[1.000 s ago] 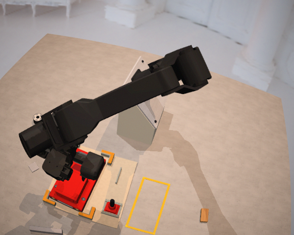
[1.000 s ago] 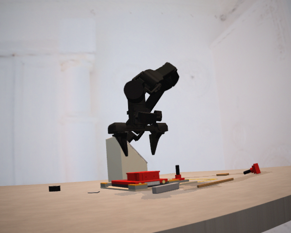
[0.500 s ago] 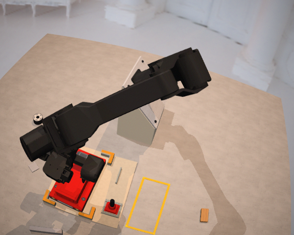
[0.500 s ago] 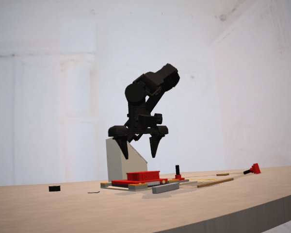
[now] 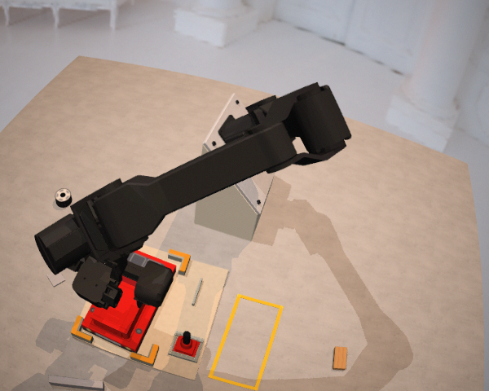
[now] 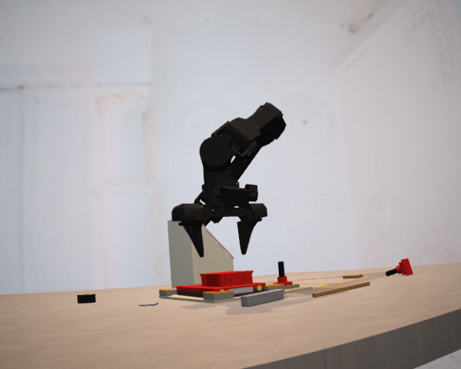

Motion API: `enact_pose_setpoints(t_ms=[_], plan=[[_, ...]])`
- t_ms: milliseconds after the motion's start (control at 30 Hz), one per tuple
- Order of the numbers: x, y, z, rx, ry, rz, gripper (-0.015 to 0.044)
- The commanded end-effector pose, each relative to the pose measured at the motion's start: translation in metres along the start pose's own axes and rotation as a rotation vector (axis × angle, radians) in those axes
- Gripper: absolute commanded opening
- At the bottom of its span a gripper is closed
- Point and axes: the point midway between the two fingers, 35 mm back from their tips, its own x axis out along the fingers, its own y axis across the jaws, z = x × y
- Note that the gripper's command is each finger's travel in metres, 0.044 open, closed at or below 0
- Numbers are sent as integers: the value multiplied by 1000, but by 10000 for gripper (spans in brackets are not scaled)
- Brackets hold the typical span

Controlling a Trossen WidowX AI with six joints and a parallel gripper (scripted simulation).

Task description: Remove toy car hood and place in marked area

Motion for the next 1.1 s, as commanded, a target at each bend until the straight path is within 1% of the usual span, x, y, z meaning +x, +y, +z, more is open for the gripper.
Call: enact_pose_setpoints(t_ms=[0,1067], plan=[[4,1,0,3,0,4,440],[23,2,-1,3,0,6,440]])
